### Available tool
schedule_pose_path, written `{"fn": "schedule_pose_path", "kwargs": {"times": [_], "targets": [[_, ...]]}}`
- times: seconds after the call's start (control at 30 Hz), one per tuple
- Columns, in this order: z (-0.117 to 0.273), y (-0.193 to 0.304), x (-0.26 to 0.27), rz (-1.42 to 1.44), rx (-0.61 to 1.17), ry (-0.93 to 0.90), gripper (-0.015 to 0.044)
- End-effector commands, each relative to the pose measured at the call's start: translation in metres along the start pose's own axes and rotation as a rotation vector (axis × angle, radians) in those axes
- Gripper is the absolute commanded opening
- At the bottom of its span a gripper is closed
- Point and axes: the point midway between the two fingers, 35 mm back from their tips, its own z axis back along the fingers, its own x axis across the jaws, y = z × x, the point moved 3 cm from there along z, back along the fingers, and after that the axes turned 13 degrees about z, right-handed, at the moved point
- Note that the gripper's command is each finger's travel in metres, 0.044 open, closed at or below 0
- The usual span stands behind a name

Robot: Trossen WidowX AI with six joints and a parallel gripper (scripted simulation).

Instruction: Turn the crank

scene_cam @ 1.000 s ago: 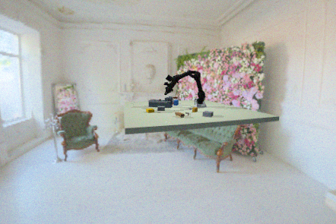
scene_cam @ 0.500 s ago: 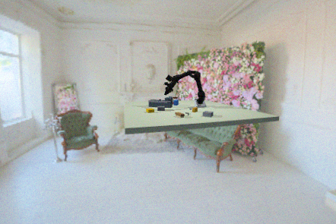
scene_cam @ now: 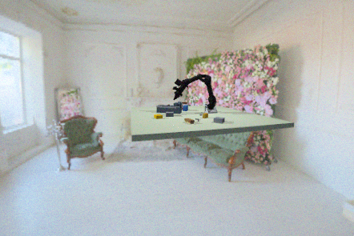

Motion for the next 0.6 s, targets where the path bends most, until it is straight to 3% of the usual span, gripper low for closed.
{"fn": "schedule_pose_path", "kwargs": {"times": [0.0,0.5,0.57], "targets": [[0.0000,0.0000,-0.0001,0.000,0.000,0.000,0.0000],[0.0000,0.0000,0.0000,0.000,0.000,0.000,0.0000],[0.0000,0.0000,0.0000,0.000,0.000,0.000,0.0053]]}}
